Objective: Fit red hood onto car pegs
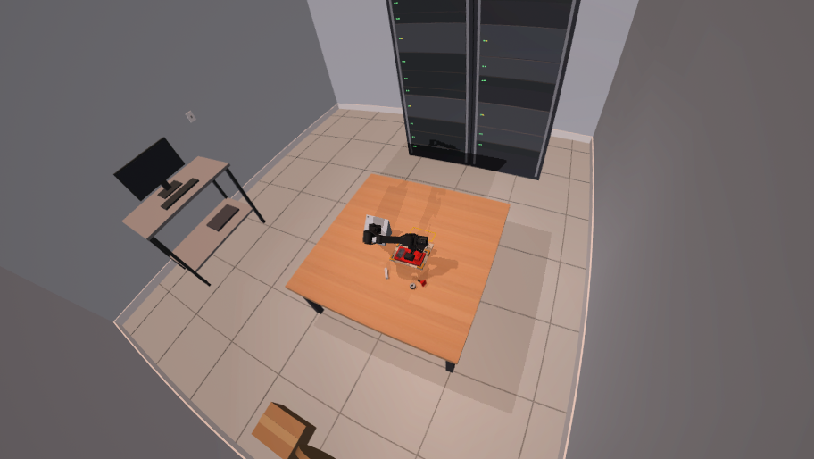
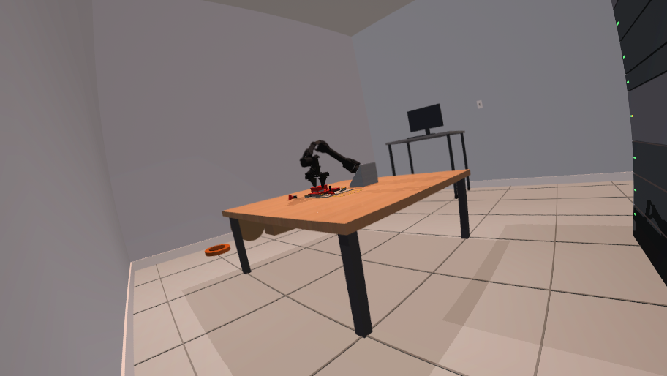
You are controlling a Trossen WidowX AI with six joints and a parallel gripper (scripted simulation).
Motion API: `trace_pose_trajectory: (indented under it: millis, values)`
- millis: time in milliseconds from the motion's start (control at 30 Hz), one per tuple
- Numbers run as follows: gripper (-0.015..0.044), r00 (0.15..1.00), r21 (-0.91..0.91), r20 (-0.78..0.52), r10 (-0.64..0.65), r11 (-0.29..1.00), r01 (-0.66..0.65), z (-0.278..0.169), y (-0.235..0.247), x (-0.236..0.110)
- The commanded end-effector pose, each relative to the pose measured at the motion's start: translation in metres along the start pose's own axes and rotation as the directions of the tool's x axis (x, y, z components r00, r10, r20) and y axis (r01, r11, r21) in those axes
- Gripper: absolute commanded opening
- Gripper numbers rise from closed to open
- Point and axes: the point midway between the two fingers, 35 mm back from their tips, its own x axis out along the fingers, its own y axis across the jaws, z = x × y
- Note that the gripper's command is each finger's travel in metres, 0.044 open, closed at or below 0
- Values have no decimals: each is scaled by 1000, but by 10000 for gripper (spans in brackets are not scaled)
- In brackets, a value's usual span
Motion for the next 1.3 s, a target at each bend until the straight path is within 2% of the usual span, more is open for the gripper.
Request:
trace_pose_trajectory:
  millis: [0,1267]
  values:
    - [0,1000,1,1,-3,1000,3,0,0,-1]
    - [0,1000,-1,4,-5,1000,5,0,0,-2]
